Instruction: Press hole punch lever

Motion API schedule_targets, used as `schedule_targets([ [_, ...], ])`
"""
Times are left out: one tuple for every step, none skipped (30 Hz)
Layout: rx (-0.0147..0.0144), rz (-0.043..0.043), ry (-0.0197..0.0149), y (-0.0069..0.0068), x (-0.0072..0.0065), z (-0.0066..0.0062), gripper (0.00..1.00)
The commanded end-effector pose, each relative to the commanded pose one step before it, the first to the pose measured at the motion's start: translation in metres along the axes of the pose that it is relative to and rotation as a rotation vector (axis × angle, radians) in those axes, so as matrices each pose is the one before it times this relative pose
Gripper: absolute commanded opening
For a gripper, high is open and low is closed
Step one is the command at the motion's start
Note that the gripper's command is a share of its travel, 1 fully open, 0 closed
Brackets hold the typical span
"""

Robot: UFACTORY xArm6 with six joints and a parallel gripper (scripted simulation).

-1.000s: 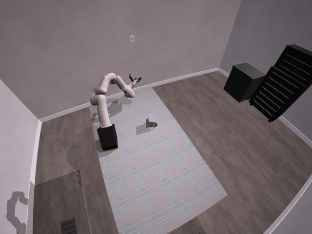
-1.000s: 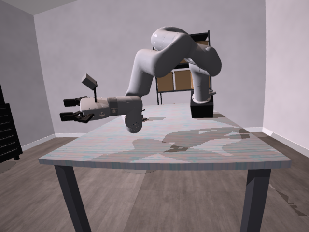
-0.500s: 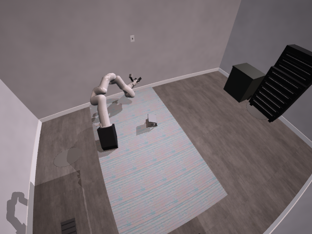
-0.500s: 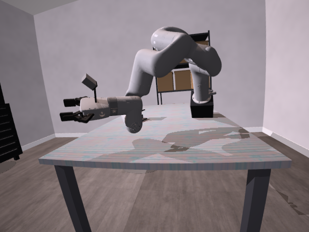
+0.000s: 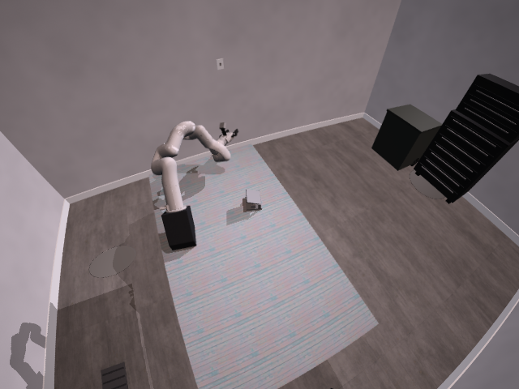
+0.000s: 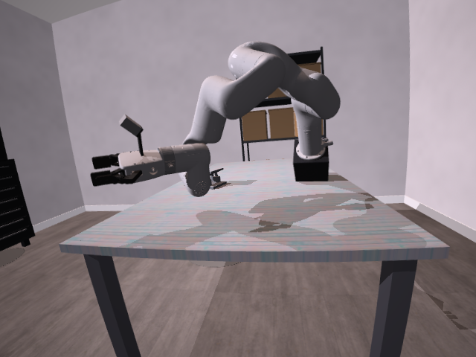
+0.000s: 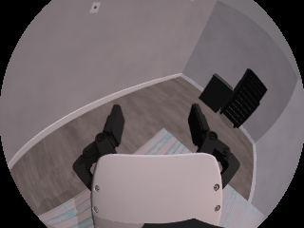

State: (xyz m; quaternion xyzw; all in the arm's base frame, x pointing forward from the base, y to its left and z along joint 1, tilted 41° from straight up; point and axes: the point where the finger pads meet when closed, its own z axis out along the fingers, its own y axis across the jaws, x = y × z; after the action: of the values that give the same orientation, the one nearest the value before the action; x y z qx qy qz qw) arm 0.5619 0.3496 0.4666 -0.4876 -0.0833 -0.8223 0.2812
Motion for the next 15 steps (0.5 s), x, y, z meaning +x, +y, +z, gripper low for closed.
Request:
schedule_targets([
  [0.08898, 0.07404, -0.01652, 0.00721, -0.00417, 0.00454, 1.00],
  [0.02935, 0.03043, -0.01679, 0.00411, -0.00336, -0.00038, 1.00],
  [0.00000, 0.00000, 0.00000, 0.00000, 0.00000, 0.00000, 1.00],
  [0.02970, 0.03240, -0.02068, 0.00468, -0.00378, -0.00114, 1.00],
  [0.00000, 0.00000, 0.00000, 0.00000, 0.00000, 0.00000, 1.00],
  [0.02944, 0.03433, -0.02488, 0.00529, -0.00422, -0.00203, 1.00],
  [0.00000, 0.00000, 0.00000, 0.00000, 0.00000, 0.00000, 1.00],
  [0.02849, 0.03622, -0.02926, 0.00591, -0.00468, -0.00304, 1.00],
  [0.00000, 0.00000, 0.00000, 0.00000, 0.00000, 0.00000, 1.00],
  [0.02681, 0.03810, -0.03373, 0.00656, -0.00517, -0.00415, 1.00],
  [0.00000, 0.00000, 0.00000, 0.00000, 0.00000, 0.00000, 1.00],
  [0.00000, 0.00000, 0.00000, 0.00000, 0.00000, 0.00000, 1.00],
  [0.02440, 0.03996, -0.03815, 0.00723, -0.00568, -0.00535, 1.00],
  [0.00000, 0.00000, 0.00000, 0.00000, 0.00000, 0.00000, 1.00],
  [0.00000, 0.00000, 0.00000, 0.00000, 0.00000, 0.00000, 1.00],
])
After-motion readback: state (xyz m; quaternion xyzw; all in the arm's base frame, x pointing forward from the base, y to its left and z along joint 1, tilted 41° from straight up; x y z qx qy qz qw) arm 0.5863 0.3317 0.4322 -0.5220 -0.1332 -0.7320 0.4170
